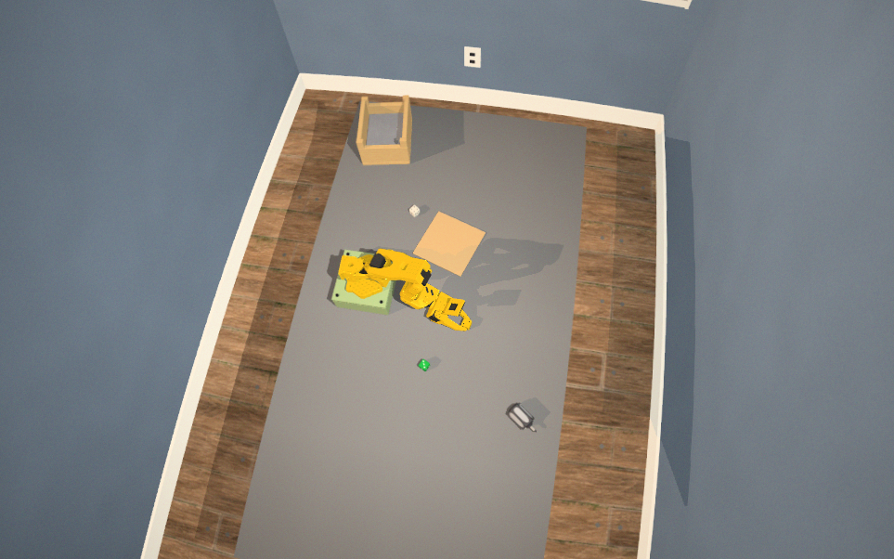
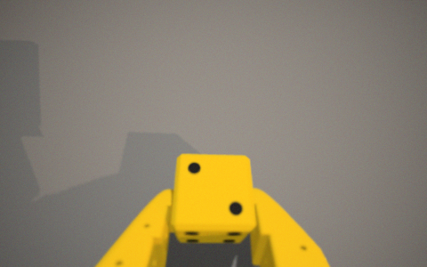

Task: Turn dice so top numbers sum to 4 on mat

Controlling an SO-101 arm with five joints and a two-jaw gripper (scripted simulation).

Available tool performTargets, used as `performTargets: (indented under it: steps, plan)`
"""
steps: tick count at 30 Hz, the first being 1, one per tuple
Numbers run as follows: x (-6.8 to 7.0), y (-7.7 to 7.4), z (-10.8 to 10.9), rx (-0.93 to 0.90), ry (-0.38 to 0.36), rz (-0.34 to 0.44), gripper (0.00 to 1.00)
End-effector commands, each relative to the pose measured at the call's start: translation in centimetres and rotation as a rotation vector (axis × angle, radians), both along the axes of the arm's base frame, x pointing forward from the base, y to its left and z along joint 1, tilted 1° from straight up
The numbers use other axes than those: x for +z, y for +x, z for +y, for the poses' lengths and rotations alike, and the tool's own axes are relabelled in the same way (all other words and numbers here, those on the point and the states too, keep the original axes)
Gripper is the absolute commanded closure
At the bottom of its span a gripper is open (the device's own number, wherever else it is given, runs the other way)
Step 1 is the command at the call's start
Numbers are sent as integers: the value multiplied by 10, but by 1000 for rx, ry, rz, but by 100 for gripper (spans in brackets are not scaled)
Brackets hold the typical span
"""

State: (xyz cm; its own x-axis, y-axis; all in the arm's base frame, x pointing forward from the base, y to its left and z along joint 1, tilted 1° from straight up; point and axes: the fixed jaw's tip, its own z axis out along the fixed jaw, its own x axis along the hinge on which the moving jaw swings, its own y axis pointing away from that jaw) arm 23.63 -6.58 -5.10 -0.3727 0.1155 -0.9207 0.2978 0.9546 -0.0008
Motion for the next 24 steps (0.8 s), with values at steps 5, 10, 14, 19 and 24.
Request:
performTargets:
  steps: [5,10,14,19,24]
  plan:
    - [-1,1,2,13,-12,-6,100]
    - [-1,1,2,13,-12,-6,97]
    - [-1,1,2,13,-12,-6,92]
    - [-1,1,2,13,-12,-6,89]
    - [-1,1,2,13,-12,-6,89]
